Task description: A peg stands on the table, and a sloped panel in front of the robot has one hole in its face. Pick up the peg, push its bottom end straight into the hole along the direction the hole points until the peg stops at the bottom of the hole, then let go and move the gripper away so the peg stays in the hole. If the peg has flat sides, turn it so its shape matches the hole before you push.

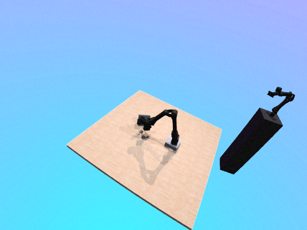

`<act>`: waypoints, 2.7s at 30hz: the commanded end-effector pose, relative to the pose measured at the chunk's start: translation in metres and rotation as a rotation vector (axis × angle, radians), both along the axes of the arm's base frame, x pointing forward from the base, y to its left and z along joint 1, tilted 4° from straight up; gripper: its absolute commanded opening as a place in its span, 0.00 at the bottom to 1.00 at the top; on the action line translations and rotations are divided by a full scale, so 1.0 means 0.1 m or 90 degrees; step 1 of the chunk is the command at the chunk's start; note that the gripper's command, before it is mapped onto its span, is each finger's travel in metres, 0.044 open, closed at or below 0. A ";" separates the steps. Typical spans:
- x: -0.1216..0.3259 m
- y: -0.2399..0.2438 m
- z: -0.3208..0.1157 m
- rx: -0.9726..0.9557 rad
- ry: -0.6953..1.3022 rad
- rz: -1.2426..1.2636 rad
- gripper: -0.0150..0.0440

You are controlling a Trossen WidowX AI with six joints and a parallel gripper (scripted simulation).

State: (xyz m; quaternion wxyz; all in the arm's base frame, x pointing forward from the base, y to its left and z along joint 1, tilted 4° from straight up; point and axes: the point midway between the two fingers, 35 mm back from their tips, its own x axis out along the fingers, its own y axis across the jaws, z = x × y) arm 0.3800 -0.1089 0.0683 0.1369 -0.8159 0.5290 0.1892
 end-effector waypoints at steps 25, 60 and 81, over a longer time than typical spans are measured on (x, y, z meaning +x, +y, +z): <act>0.00 0.00 0.00 0.000 0.000 0.000 0.83; -0.15 0.46 0.16 0.011 0.007 0.000 1.00; -0.27 0.73 0.26 0.007 0.008 0.003 1.00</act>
